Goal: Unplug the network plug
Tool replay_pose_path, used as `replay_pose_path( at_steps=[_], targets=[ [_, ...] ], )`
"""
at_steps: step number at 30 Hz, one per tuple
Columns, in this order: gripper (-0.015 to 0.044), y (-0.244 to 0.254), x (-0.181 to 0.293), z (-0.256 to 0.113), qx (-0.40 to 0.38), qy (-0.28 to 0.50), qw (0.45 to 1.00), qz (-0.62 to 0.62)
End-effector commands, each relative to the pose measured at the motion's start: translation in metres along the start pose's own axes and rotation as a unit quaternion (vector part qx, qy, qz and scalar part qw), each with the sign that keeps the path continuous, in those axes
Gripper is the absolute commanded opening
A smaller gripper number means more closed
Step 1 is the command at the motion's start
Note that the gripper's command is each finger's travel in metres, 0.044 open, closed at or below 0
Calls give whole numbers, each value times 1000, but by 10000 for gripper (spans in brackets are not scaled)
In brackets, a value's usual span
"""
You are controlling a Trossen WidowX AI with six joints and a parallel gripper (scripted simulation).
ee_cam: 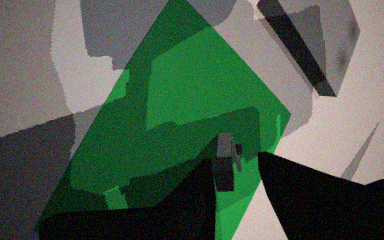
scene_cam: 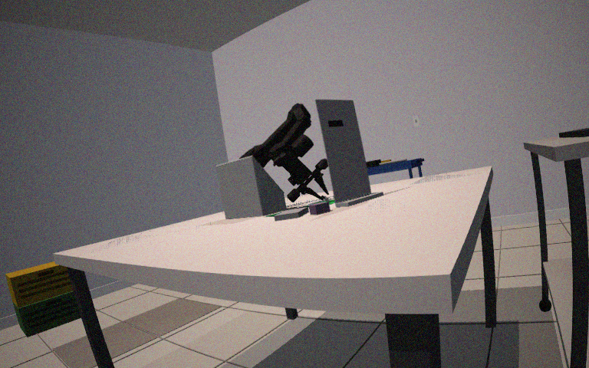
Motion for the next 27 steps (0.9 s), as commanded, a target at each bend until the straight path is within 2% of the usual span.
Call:
replay_pose_path(
  at_steps=[1, 27],
  targets=[
    [156, 0, 0, 0, 0, 0, 1000, 0],
    [156, 0, 1, -21, -4, 2, 1000, 2]
  ],
)
Point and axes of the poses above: the point midway between the two fingers, 35 mm back from their tips, its own z axis out along the fingers, its own y axis across the jaws, x = y × z, the point moved 4 cm from there along -z, back along the fingers, and after that the axes turned 8 degrees about z, right-handed, at the moved point
